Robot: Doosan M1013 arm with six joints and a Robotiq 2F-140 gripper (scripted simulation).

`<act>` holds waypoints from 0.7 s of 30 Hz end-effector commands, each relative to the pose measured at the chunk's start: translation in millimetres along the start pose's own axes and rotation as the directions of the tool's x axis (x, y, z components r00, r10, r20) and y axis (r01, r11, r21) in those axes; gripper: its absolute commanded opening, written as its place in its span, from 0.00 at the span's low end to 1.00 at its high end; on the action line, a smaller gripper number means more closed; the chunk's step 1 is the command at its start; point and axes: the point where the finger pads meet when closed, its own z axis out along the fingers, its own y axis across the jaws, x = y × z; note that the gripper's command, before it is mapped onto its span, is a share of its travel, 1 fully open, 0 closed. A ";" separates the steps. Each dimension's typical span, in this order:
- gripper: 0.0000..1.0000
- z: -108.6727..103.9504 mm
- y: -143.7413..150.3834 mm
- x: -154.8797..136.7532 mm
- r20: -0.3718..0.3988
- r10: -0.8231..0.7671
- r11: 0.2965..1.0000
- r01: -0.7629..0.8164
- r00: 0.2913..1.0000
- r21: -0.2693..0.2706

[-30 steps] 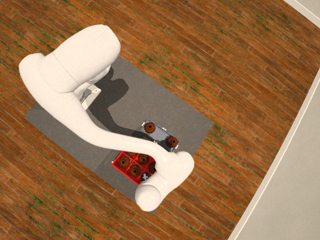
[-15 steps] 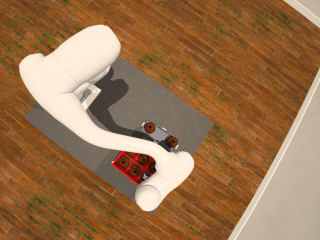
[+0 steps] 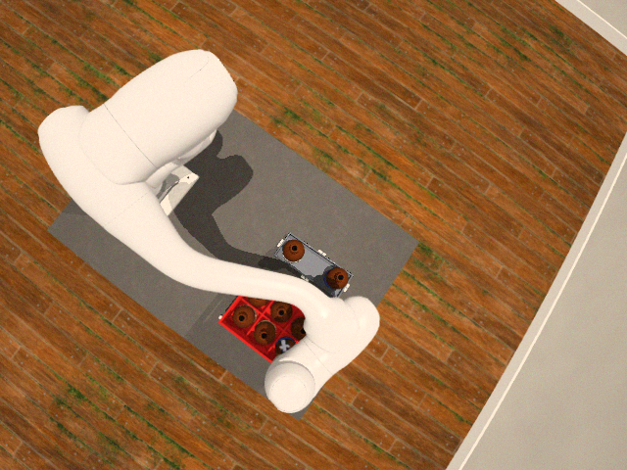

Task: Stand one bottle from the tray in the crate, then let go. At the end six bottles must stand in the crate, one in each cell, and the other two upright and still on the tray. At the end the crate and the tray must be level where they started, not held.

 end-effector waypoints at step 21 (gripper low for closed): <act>0.00 8.3 0.0 0.0 0.000 0.000 1.000 0.000 1.000 0.000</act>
